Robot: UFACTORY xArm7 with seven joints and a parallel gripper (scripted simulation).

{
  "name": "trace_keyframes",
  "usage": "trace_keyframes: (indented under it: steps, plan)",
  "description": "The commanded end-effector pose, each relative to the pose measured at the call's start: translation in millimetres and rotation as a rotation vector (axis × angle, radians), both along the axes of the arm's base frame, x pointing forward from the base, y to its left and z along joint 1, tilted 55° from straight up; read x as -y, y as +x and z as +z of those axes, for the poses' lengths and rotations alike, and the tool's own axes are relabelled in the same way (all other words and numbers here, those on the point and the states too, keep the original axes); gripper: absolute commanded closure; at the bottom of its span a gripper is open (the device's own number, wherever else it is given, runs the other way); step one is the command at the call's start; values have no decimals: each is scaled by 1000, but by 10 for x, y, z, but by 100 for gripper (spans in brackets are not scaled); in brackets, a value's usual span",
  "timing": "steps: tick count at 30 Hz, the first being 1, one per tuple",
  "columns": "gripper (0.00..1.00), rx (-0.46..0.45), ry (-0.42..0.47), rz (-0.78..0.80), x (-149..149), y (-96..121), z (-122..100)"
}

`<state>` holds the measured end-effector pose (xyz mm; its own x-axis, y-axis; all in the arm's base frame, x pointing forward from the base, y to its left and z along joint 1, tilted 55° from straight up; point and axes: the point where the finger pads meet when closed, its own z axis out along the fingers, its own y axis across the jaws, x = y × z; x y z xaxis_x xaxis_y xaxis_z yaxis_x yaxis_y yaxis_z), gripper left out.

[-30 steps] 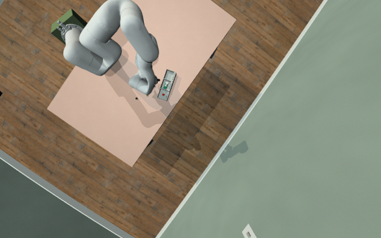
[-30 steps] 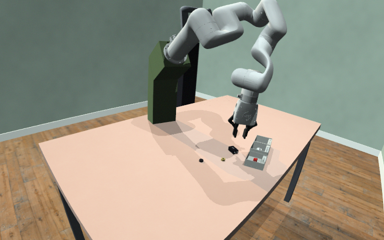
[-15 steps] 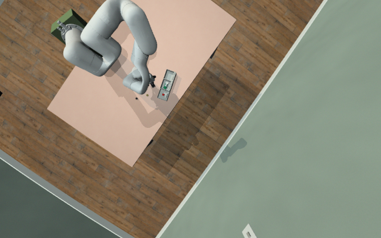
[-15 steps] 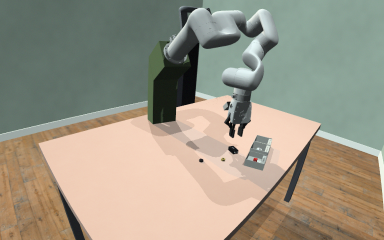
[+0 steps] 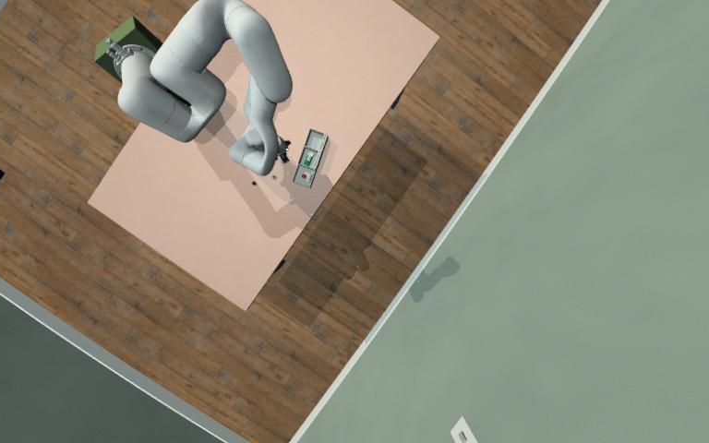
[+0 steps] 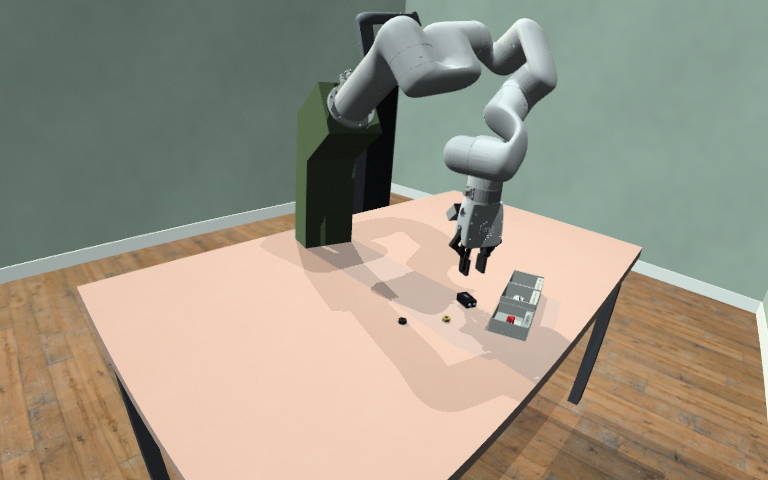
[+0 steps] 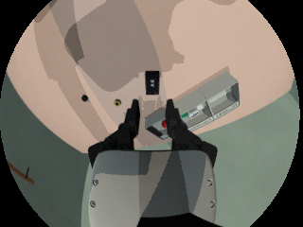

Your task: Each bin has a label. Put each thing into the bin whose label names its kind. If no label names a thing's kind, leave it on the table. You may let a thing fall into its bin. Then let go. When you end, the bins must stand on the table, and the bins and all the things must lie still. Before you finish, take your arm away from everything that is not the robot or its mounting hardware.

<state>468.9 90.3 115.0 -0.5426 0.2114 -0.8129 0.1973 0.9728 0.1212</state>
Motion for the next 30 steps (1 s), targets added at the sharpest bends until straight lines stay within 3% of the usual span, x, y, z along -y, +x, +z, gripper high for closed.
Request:
trace_keyframes:
  steps: [1, 11, 30]
  plan:
    - [58, 1, 1, 0, -2, -1, 7]
    - [58, 1, 1, 0, -3, 0, 8]
    - [58, 1, 0, 0, 58, 537, -360]
